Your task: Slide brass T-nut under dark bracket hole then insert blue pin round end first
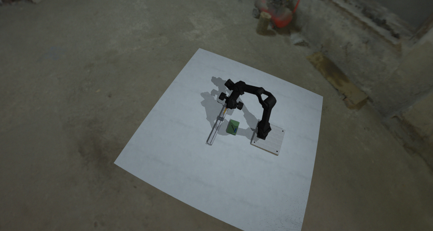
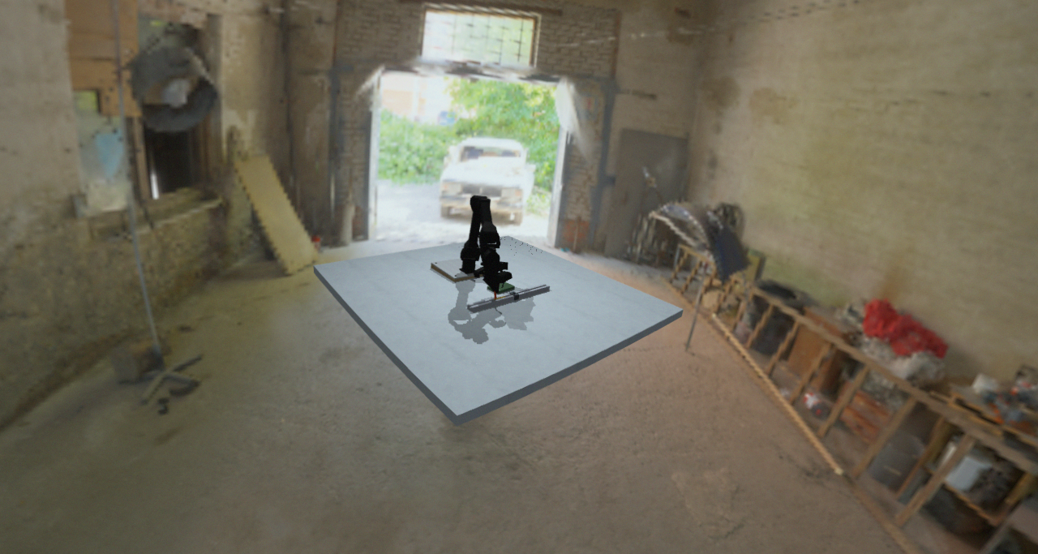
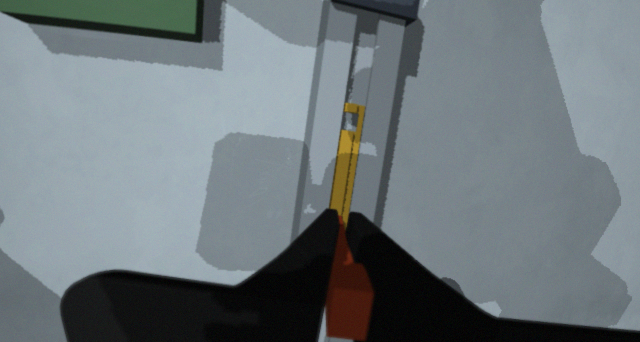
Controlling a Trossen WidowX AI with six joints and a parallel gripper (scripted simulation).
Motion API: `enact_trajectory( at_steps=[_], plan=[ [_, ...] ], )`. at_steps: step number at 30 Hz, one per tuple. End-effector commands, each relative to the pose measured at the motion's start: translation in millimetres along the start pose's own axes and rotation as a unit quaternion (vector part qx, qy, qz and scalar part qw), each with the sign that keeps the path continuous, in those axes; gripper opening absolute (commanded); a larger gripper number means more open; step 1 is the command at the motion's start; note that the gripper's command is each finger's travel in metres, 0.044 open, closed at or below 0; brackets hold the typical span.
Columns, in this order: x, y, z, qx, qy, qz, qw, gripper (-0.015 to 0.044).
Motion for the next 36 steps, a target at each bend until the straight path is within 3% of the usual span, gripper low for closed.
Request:
enact_trajectory(
  at_steps=[1, 36],
  plan=[
    [0.0, -2.4, -1.0, 0.003, 0.001, 0.004, 1.0, -0.015],
    [0.9, -11.7, -1.8, 0.01, -0.001, 0.037, 0.999, -0.015]
  ],
)
Point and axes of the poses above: the point midway between the two fingers, 35 mm back from their tips, its own x axis out along the fingers, its own y axis across the jaws, z = x × y, the point moved 8 cm from there along -x, back along the fingers, and after that the axes turned 5 degrees about -x, right-handed, at the moved point
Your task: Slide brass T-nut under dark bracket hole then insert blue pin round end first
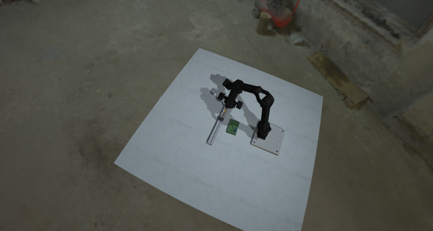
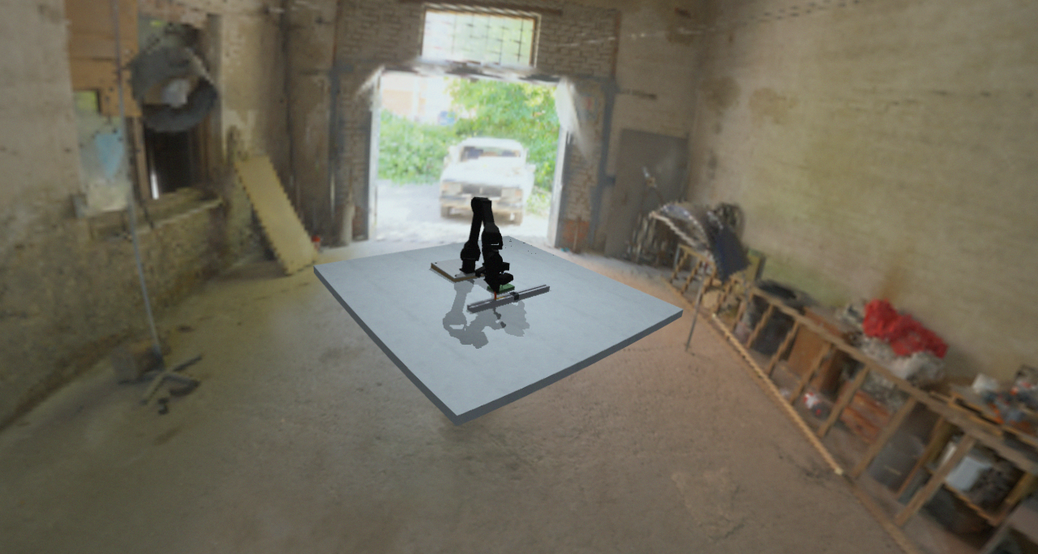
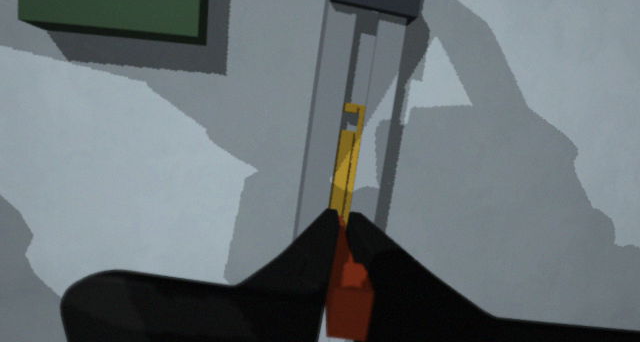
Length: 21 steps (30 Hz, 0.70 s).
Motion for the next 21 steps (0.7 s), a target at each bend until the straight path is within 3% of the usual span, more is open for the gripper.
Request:
enact_trajectory(
  at_steps=[1, 21],
  plan=[
    [0.0, -2.3, -1.0, 0.003, 0.001, 0.004, 1.0, -0.015],
    [0.4, -7.3, -1.4, 0.007, 0.0, 0.021, 1.0, -0.015]
  ],
)
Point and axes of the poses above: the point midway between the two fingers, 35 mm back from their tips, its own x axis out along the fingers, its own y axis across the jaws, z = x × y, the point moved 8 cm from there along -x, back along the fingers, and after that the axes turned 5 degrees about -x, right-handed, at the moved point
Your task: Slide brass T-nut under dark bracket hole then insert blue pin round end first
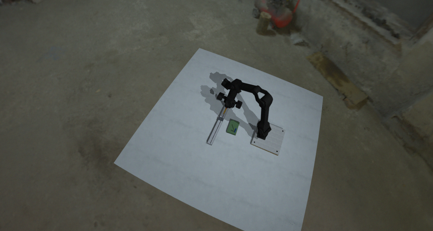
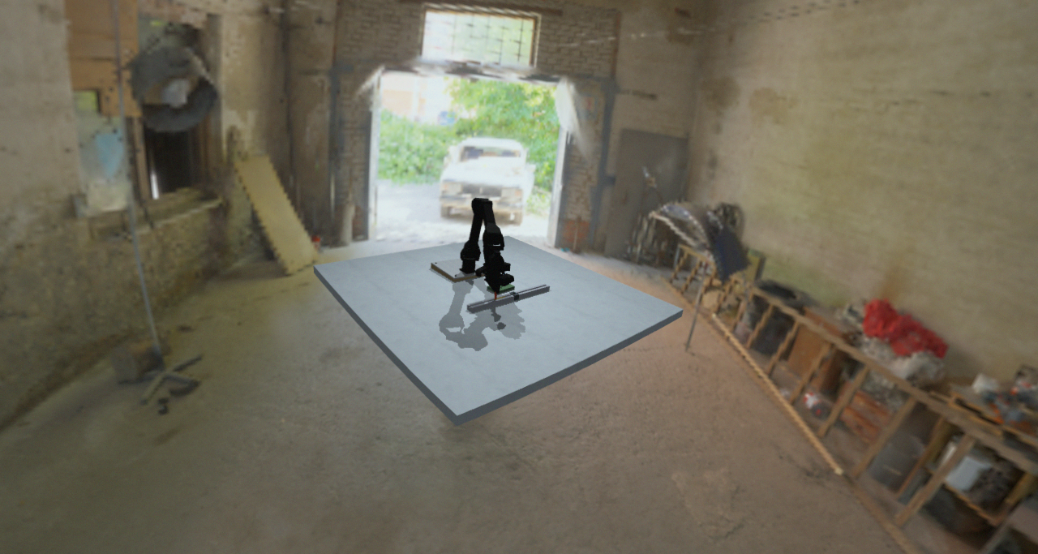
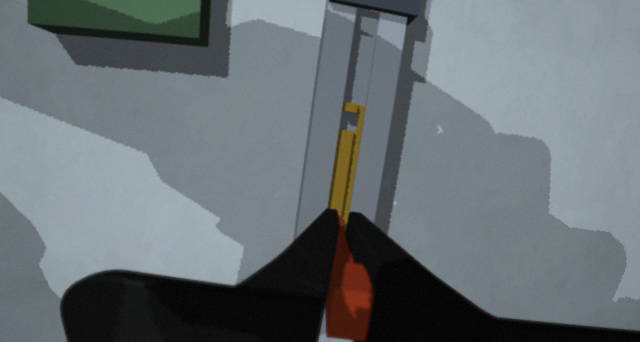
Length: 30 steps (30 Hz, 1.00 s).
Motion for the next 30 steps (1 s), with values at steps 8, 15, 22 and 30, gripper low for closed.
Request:
enact_trajectory(
  at_steps=[8, 15, 22, 30],
  plan=[
    [-0.1, -4.3, -1.1, 0.004, 0.001, 0.01, 1.0, -0.015],
    [0.1, -6.4, -1.2, 0.006, 0.0, 0.017, 1.0, -0.015],
    [0.3, -8.4, -1.4, 0.007, 0.0, 0.024, 1.0, -0.015],
    [2.1, -8.4, 6.7, 0.006, -0.001, 0.023, 1.0, -0.015]
  ],
)
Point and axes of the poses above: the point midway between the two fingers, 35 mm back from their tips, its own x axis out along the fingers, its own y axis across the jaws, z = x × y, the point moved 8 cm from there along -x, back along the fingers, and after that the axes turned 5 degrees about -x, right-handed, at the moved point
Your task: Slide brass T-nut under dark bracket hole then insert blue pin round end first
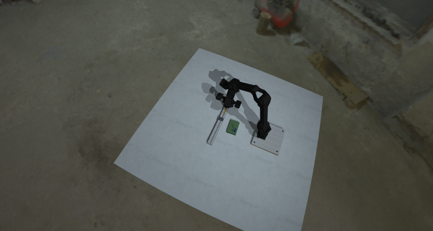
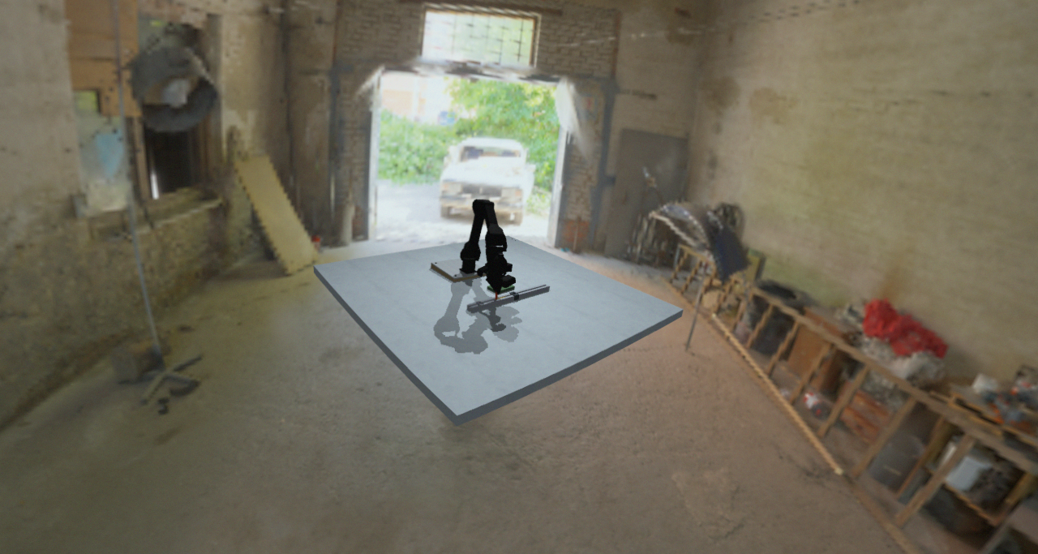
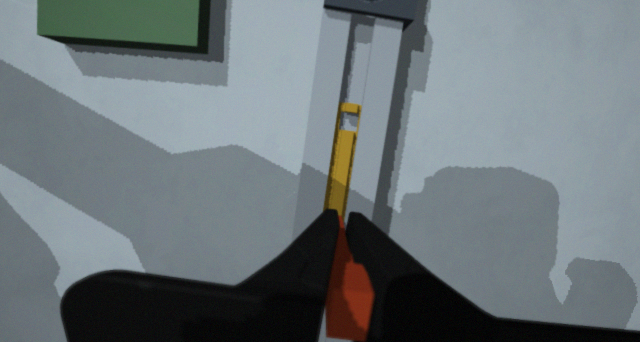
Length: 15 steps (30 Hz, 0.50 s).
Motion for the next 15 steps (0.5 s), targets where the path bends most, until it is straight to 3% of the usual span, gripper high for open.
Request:
enact_trajectory(
  at_steps=[1, 15],
  plan=[
    [1.5, 0.4, 6.8, 0.0, 0.0, -0.001, 1.0, -0.015],
    [6.6, -1.0, 28.8, -0.001, -0.001, -0.002, 1.0, -0.015]
  ],
)
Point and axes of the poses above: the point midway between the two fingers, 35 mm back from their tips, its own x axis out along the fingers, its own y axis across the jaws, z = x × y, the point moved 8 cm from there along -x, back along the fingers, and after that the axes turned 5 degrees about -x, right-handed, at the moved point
